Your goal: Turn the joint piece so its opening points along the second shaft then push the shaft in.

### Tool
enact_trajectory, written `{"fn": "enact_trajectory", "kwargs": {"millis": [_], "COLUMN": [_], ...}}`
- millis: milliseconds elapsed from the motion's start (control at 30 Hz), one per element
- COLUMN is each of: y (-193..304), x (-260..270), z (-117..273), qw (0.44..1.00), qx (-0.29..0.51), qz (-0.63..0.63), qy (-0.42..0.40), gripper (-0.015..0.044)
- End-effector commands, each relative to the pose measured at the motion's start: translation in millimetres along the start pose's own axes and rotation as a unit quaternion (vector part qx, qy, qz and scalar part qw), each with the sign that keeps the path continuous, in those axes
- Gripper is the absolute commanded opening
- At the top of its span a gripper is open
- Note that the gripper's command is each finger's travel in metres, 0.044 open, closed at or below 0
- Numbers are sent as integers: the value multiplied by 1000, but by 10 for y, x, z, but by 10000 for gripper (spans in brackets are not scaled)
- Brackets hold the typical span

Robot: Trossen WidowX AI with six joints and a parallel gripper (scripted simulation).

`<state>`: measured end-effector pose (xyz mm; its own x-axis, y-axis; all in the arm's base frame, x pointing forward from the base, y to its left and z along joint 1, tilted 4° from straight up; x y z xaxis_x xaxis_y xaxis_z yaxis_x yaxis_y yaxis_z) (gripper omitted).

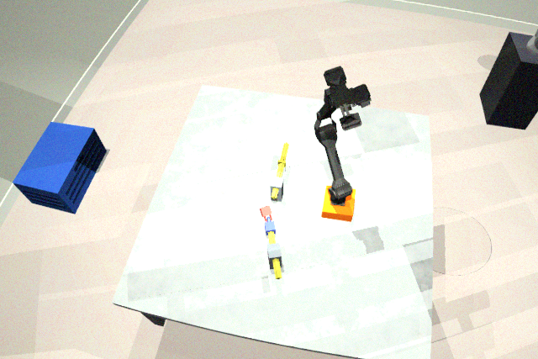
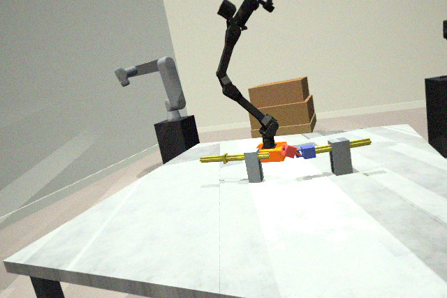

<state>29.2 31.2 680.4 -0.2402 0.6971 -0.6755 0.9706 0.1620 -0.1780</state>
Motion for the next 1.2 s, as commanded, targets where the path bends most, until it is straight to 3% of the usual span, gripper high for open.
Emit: {"fn": "enact_trajectory", "kwargs": {"millis": [0,700,1167], "y": [-83,52,425], "x": [252,1005,1565], "z": [-120,-420,-546], "qw": [999,987,962], "qx": [8,102,191], "qz": [3,19,22], "qy": [-34,-123,-195], "gripper": [440,440,440]}}
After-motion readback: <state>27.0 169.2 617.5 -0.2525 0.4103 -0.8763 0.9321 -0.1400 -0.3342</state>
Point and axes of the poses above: the point midway between the two fingers, 35 mm back from their tips, its own z axis back along the fingers, its own x axis across the jaws, y = z × x, the point moved 4 cm from there along z, back along the fingers, and after that the axes turned 10 degrees about z, right-handed, at the moved point
